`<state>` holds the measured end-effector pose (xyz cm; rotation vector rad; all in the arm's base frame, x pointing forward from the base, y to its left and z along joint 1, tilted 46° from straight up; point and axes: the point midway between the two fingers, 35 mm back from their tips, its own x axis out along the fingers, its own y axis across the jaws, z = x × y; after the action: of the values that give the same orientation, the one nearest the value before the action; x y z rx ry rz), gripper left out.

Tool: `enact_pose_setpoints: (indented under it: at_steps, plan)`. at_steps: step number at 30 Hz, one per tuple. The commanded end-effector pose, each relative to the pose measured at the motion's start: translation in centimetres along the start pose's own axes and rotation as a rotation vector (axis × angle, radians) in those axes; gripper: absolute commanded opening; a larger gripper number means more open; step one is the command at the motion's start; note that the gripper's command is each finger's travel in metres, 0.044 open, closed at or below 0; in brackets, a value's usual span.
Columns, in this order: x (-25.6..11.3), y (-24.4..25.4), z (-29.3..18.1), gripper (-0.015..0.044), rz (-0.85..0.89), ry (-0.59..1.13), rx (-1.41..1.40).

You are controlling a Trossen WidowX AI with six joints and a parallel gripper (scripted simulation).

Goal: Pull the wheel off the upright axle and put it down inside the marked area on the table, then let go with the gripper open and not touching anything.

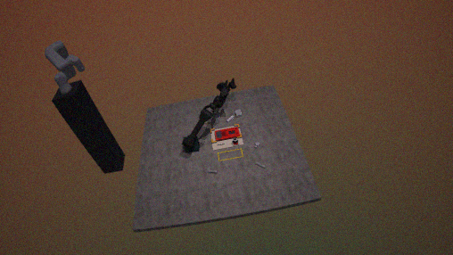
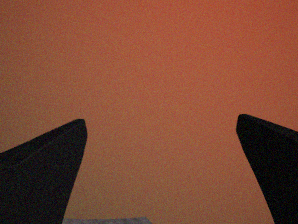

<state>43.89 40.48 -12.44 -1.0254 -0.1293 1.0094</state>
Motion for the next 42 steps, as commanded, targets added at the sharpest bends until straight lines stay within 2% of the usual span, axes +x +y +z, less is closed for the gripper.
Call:
enact_pose_setpoints:
  at_steps: [1, 4, 12, 20, 30, 42]
  plan:
    - [0.0, 0.0, -0.1, 0.0374, 0.002, 0.005, 0.005]
    - [-0.1, -0.7, -1.5, 0.0300, 0.021, 0.078, 0.081]
    - [-1.7, -2.6, -6.0, 0.0300, 0.061, 0.337, 0.327]
    - [-5.0, -4.3, -10.0, 0.0300, 0.066, 0.606, 0.549]
    - [-11.1, -6.2, -13.6, 0.0300, 0.019, 0.949, 0.783]
    - [-20.8, -8.9, -15.6, 0.0300, -0.105, 1.361, 0.978]
